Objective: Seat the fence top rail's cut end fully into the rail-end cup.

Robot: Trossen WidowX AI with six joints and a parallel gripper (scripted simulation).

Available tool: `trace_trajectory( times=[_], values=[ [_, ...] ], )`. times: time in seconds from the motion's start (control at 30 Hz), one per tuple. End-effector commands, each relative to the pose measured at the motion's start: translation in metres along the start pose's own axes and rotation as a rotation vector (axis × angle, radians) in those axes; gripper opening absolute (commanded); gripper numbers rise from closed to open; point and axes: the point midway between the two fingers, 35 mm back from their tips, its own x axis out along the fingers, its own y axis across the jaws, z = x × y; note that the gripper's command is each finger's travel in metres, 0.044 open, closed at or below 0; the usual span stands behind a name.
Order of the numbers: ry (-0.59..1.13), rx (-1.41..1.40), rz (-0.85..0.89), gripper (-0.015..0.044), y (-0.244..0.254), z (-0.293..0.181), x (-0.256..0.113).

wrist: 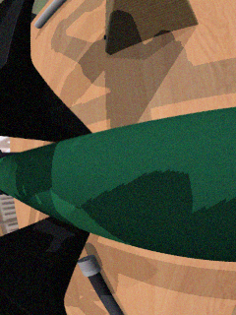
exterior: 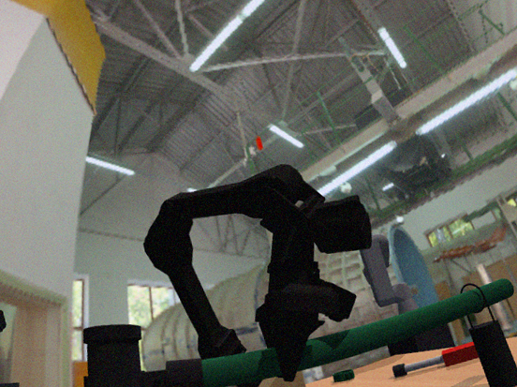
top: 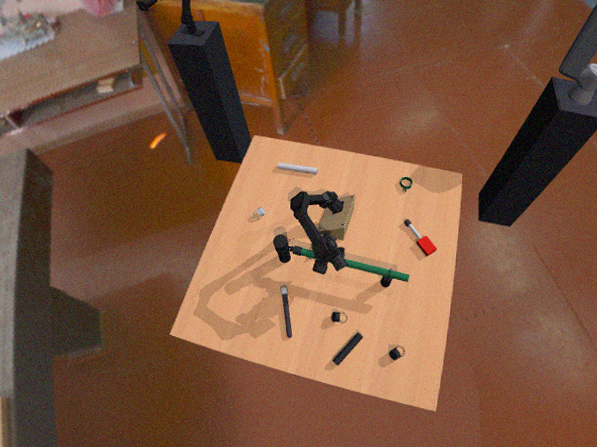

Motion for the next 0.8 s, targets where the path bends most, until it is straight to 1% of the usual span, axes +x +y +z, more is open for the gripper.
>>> trace_trajectory(
  times=[0.0,0.2,0.37,0.53,0.67,0.77],
  values=[
    [-0.002,0.000,-0.006,0.0289,0.000,0.002,-0.003],
    [-0.027,-0.016,-0.040,0.0440,0.002,0.014,-0.026],
    [-0.051,-0.033,-0.072,0.0440,0.006,0.026,-0.048],
    [-0.053,-0.039,-0.085,0.0440,0.006,0.024,-0.050],
    [-0.111,-0.044,-0.152,0.0440,0.012,0.023,-0.081],
    [-0.123,-0.046,-0.165,0.0440,0.014,0.022,-0.087]
  ],
)
